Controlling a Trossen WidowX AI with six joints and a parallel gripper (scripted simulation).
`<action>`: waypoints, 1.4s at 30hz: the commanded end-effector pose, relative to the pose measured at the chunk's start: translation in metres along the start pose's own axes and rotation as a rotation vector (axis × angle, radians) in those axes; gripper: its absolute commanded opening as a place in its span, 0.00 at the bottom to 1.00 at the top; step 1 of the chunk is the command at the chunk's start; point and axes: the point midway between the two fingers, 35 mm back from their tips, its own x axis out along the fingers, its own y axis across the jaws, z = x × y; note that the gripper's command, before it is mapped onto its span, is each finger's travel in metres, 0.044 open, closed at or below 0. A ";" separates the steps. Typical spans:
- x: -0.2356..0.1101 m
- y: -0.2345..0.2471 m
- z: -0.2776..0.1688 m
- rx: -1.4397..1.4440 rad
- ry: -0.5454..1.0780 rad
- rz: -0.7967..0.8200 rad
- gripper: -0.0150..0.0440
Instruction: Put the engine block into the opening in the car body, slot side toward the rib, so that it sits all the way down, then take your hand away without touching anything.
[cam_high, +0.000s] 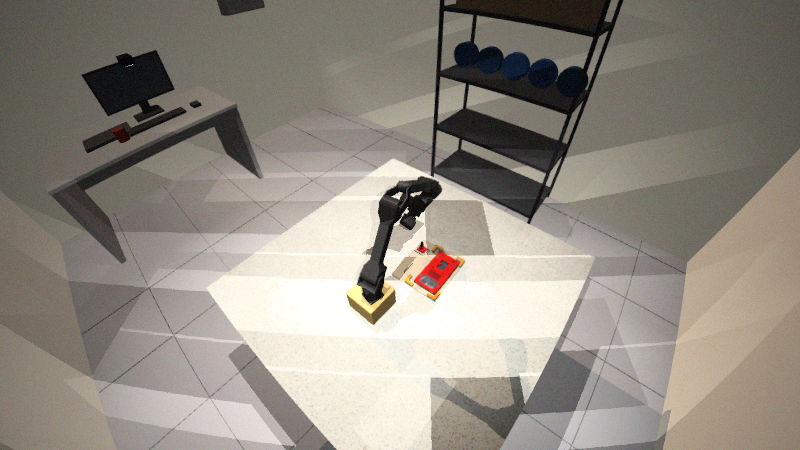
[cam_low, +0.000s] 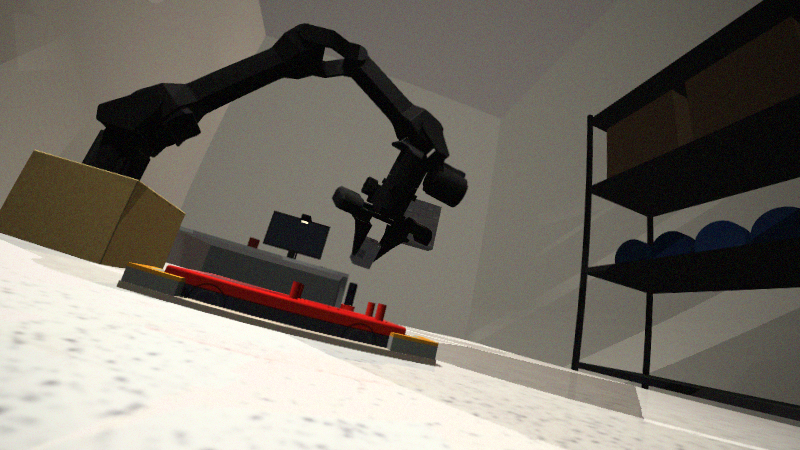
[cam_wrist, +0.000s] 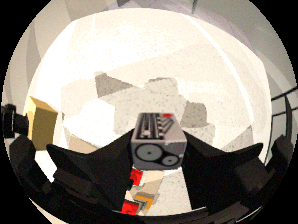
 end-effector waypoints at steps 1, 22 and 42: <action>-0.002 -0.002 -0.003 -0.006 -0.115 -0.011 0.25; 0.028 0.000 -0.024 -0.005 -0.221 -0.027 0.25; 0.061 -0.001 -0.042 -0.005 -0.221 -0.027 0.25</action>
